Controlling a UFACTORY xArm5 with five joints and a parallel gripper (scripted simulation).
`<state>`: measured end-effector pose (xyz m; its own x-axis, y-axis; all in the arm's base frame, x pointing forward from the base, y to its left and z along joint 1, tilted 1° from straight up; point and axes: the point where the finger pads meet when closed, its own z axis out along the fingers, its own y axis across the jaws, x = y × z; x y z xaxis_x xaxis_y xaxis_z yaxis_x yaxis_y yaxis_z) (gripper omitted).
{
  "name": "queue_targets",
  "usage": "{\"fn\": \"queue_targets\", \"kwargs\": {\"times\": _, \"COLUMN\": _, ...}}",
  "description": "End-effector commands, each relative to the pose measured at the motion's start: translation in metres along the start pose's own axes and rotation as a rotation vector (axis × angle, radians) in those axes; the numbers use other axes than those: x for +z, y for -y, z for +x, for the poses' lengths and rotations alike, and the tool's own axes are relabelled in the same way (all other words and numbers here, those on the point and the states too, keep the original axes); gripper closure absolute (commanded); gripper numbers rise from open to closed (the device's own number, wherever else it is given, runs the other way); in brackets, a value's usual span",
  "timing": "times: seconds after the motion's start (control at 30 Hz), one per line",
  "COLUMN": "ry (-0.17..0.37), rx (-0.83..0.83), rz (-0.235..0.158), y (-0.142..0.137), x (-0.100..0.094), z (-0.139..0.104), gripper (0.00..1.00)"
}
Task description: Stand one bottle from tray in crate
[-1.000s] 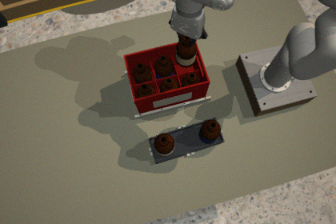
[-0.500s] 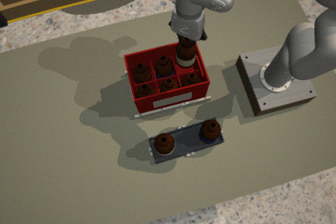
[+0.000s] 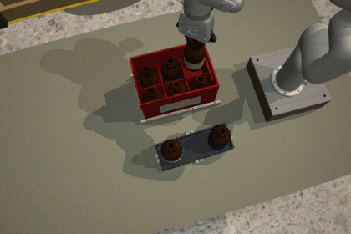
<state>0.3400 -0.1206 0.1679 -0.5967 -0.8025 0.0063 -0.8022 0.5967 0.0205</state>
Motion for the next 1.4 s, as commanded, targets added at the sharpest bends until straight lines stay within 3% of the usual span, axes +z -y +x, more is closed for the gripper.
{"fn": "queue_targets", "kwargs": {"times": 0.0, "ry": 0.001, "rx": 0.0, "rz": 0.004, "y": 0.001, "x": -0.001, "z": 0.0, "gripper": 1.0}}
{"fn": "queue_targets", "kwargs": {"times": 0.57, "ry": 0.001, "rx": 0.0, "rz": 0.004, "y": 0.001, "x": 0.003, "z": 0.0, "gripper": 1.0}}
{"fn": "queue_targets", "kwargs": {"times": 1.37, "ry": 0.001, "rx": 0.0, "rz": 0.004, "y": 0.001, "x": 0.027, "z": 0.0, "gripper": 1.0}}
